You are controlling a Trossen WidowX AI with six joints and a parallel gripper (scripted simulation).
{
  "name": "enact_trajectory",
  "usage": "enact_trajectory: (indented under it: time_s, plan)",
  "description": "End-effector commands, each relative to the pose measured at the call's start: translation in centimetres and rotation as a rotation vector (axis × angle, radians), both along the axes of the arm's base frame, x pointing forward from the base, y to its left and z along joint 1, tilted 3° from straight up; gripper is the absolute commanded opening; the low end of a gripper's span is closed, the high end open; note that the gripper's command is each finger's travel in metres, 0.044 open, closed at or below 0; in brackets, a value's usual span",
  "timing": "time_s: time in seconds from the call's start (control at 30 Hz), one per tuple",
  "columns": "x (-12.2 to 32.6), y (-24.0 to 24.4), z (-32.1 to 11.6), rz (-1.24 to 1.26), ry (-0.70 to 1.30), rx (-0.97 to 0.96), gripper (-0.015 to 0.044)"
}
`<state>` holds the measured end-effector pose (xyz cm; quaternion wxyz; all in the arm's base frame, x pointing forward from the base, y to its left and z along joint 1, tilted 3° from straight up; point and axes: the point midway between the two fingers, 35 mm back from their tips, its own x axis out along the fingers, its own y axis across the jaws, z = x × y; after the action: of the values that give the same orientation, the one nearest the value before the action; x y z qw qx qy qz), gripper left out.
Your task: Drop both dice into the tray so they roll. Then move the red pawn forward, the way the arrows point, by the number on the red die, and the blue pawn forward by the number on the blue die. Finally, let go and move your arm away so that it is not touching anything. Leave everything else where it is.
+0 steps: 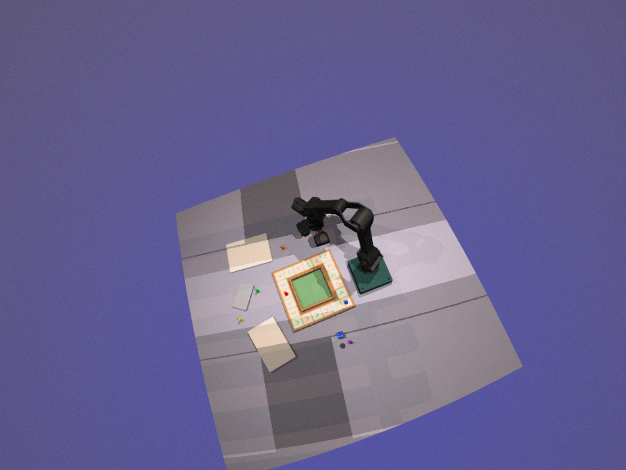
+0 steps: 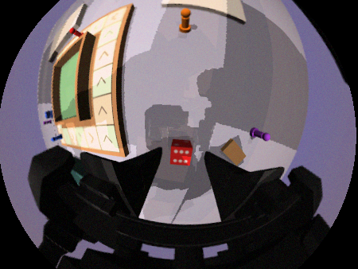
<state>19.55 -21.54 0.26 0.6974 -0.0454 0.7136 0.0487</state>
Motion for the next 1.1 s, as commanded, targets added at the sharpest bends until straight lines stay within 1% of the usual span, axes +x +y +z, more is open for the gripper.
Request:
enact_trajectory:
  time_s: [0.0, 0.03, 0.23, 0.5, 0.57, 0.6, 0.9, 1.07]
  plan:
    - [-0.2, 0.3, -0.9, 0.005, 0.004, 0.01, 0.0275]
    - [-0.2, 0.3, -0.9, 0.005, 0.004, 0.01, 0.0275]
    - [-0.2, 0.3, -0.9, 0.005, 0.004, 0.01, 0.0118]
    - [-0.2, 0.3, -0.9, 0.005, 0.004, 0.01, 0.0064]
    - [-0.3, 0.3, -0.9, 0.003, 0.006, 0.008, 0.0012]
    - [-0.4, 0.2, -0.8, -0.004, 0.011, 0.004, 0.0]
    - [-0.4, -0.7, 2.1, -0.034, 0.03, -0.013, 0.0]
    - [0.0, -0.9, 4.8, -0.04, 0.023, -0.008, 0.0]
